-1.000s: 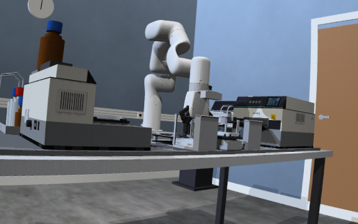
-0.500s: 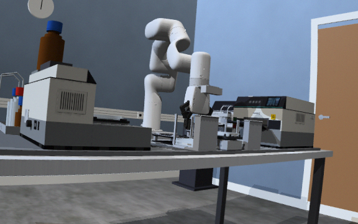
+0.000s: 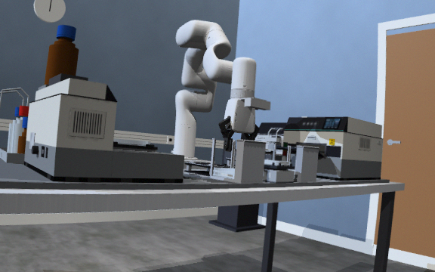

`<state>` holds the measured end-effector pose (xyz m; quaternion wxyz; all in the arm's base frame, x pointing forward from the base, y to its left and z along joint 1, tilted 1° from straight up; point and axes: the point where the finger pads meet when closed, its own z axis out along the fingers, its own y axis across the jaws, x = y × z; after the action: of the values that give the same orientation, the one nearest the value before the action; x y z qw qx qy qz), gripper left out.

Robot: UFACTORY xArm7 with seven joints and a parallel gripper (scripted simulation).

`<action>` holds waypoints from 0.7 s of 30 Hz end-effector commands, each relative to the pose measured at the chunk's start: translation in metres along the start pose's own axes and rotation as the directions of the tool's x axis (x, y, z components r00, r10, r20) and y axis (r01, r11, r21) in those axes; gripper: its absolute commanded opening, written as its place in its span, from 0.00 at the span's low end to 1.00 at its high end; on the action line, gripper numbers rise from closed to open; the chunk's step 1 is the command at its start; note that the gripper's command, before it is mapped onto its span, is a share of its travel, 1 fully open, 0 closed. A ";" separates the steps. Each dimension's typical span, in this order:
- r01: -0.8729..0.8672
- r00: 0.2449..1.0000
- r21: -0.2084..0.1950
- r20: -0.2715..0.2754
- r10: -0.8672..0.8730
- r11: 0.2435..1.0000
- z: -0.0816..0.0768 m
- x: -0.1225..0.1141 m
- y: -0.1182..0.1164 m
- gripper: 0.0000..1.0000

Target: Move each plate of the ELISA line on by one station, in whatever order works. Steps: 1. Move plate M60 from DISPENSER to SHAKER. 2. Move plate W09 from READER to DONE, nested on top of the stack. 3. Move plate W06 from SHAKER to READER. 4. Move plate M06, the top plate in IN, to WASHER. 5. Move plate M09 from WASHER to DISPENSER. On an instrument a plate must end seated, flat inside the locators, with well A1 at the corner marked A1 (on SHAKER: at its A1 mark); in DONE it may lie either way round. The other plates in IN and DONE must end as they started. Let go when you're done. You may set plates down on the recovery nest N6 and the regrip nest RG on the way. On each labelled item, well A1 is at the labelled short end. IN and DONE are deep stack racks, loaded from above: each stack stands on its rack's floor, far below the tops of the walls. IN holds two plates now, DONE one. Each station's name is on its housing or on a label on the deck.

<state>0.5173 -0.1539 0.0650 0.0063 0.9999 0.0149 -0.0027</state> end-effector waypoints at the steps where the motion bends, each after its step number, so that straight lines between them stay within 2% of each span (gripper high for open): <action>1: 0.000 1.000 -0.002 -0.004 0.000 1.000 -0.005 0.001 0.000 1.00; 21: 0.000 1.000 -0.002 -0.004 0.000 1.000 -0.030 0.001 0.000 1.00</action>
<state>0.5174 -0.1536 0.0886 0.0063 0.9999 0.0149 -0.0027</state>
